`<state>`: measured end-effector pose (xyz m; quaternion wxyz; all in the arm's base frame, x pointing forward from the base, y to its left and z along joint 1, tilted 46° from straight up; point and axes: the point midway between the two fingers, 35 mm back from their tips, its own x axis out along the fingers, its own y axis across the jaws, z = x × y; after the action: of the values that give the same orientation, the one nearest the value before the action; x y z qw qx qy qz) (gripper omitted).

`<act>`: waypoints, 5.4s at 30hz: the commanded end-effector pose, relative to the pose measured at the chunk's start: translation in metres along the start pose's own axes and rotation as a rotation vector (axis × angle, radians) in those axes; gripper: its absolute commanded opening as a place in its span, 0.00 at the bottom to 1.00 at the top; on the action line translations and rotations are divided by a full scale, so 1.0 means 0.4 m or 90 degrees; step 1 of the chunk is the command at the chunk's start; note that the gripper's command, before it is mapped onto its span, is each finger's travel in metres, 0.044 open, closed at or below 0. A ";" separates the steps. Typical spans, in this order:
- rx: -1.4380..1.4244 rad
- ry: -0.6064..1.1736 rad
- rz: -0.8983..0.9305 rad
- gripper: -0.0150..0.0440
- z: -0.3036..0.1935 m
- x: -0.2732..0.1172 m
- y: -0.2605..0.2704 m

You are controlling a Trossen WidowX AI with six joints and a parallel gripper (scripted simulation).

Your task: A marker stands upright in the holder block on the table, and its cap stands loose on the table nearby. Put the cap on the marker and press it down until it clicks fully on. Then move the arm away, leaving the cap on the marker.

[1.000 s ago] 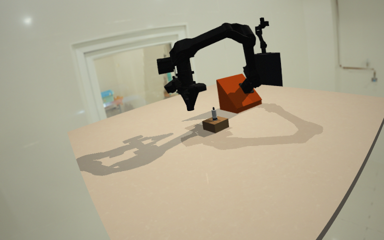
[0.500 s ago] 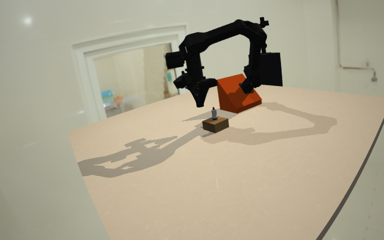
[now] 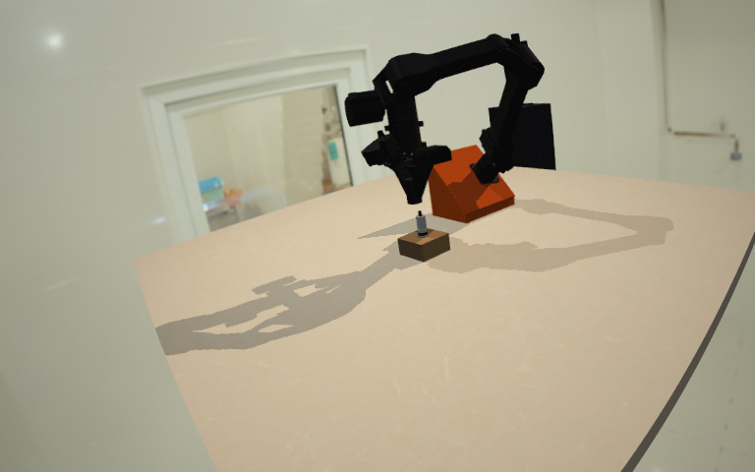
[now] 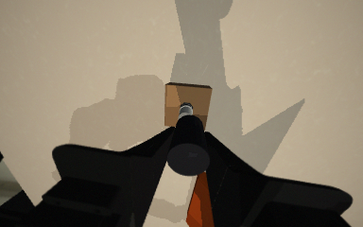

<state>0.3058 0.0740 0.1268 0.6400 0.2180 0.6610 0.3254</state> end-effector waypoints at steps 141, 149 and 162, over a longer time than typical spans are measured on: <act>-0.034 -0.003 0.000 0.25 -0.006 0.062 0.004; -0.013 -0.008 -0.001 0.25 -0.001 0.007 0.001; 0.050 -0.025 -0.001 0.39 -0.010 -0.161 0.001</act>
<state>0.3076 0.0324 0.1697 0.6444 0.2494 0.6593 0.2963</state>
